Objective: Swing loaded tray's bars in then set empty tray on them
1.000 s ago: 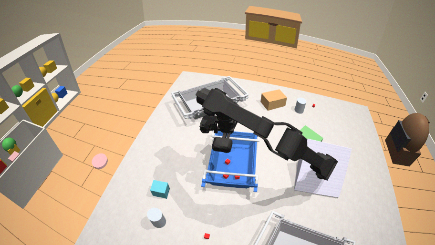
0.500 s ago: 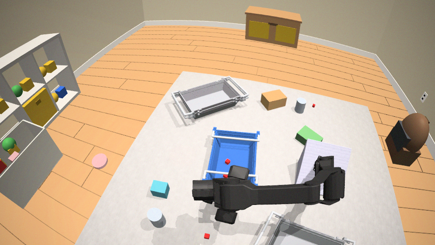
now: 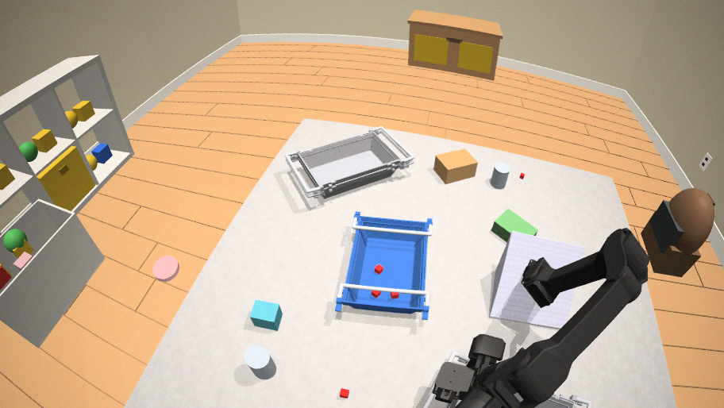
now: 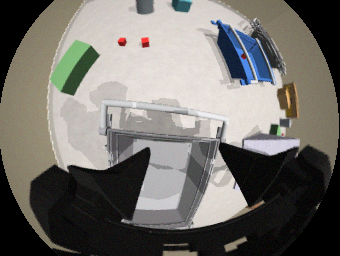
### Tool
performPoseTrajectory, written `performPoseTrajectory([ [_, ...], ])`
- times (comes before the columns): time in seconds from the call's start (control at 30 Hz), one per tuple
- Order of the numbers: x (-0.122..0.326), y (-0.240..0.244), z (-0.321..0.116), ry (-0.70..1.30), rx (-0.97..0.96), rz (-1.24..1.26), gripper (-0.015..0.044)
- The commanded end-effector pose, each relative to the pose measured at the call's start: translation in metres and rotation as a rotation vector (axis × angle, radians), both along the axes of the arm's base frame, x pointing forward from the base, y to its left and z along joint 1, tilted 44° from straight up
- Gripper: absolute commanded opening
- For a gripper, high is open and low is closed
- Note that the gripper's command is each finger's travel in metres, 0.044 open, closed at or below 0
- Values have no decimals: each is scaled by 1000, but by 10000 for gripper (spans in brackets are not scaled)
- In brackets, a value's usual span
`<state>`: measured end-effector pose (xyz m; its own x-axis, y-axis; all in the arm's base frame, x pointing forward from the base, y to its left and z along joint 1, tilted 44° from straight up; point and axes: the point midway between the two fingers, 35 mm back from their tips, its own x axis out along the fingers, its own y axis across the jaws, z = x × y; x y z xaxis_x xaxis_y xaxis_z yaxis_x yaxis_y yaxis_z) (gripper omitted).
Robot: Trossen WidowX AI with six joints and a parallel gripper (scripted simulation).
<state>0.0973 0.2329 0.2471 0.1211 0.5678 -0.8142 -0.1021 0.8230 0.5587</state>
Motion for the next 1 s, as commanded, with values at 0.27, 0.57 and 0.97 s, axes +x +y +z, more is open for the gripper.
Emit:
performPoseTrajectory([
  [0.27,-115,-62,-23,281,174,-16,440],
  [0.57,-120,-62,-27,301,181,-15,440],
  [0.97,-125,-25,-60,302,180,-15,440],
])
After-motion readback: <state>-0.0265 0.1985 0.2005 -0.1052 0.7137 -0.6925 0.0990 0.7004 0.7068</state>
